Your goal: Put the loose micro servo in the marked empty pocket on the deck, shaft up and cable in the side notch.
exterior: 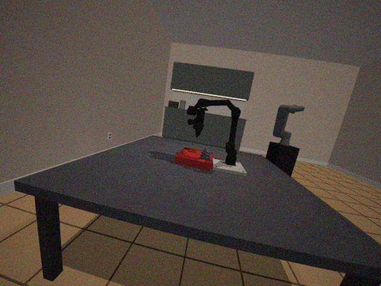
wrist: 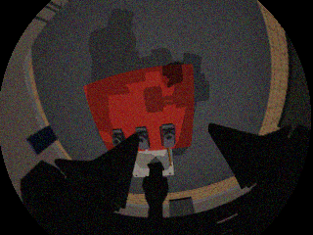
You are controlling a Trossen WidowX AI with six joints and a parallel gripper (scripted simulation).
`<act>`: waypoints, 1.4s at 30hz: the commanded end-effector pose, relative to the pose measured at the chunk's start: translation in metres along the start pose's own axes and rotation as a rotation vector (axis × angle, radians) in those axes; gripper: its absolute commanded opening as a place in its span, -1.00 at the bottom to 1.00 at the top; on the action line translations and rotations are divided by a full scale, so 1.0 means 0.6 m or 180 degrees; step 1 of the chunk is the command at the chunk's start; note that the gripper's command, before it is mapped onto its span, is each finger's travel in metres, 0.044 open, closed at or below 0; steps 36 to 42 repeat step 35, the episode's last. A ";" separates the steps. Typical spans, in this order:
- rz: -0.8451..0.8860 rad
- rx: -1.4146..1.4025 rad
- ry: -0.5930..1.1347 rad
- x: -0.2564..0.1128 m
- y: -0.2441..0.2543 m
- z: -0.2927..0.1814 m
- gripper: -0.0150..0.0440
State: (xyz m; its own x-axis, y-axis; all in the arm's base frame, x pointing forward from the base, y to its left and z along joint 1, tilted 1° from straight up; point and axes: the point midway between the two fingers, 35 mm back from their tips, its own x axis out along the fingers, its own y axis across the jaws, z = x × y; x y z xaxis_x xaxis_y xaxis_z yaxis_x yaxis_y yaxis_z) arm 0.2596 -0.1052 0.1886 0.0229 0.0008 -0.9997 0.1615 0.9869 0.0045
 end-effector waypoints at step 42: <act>-0.0006 0.0023 0.0002 -0.043 -0.001 -0.003 1.00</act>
